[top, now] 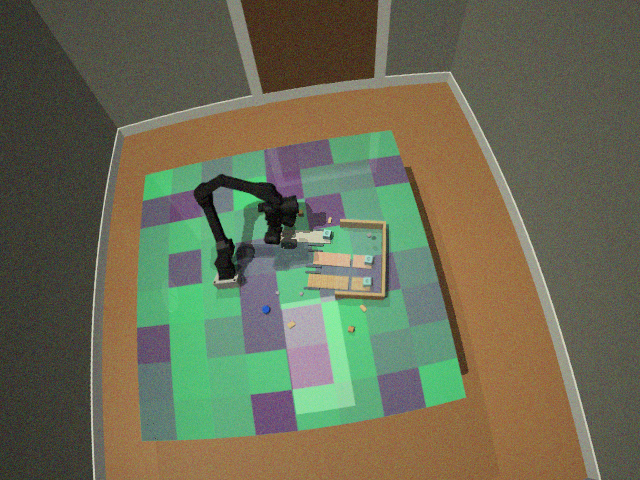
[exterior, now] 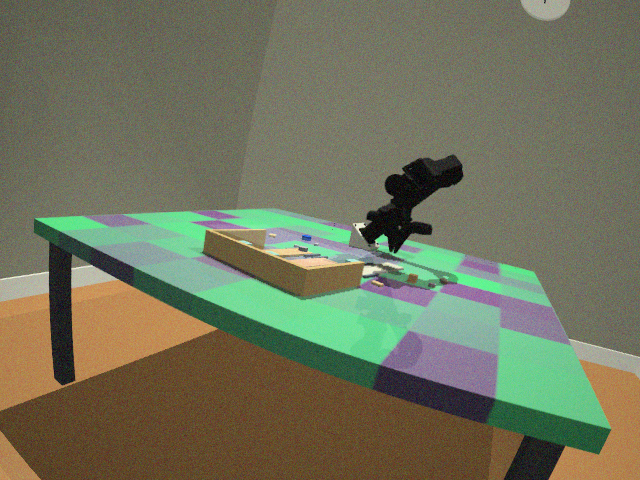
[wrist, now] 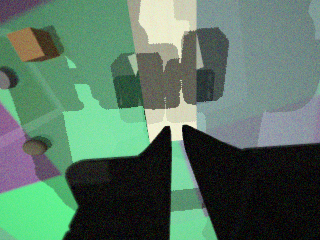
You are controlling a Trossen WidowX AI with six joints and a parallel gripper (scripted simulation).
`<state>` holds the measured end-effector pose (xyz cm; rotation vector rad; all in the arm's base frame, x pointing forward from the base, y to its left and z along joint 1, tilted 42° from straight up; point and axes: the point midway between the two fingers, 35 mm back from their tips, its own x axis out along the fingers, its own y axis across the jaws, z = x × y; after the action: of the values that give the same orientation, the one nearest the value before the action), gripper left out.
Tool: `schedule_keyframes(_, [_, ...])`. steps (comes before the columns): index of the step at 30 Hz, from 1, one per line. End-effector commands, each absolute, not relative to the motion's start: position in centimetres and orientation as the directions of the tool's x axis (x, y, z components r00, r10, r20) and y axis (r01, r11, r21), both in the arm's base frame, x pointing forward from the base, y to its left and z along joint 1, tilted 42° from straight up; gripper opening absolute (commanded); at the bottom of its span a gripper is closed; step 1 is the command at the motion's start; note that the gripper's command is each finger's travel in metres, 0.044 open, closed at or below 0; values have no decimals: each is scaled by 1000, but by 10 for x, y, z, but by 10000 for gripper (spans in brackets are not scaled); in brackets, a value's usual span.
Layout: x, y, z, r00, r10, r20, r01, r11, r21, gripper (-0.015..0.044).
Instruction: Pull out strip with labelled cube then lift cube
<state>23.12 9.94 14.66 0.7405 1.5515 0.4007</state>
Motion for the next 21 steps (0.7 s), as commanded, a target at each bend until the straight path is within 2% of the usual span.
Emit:
schedule_keyframes(1, [249, 96, 147, 16, 665, -747, 300, 709, 638, 131])
schedule_keyframes(13, [290, 88, 145, 18, 664, -747, 302, 709, 637, 440])
schedule_keyframes(21, [319, 83, 145, 20, 664, -748, 300, 709, 638, 440])
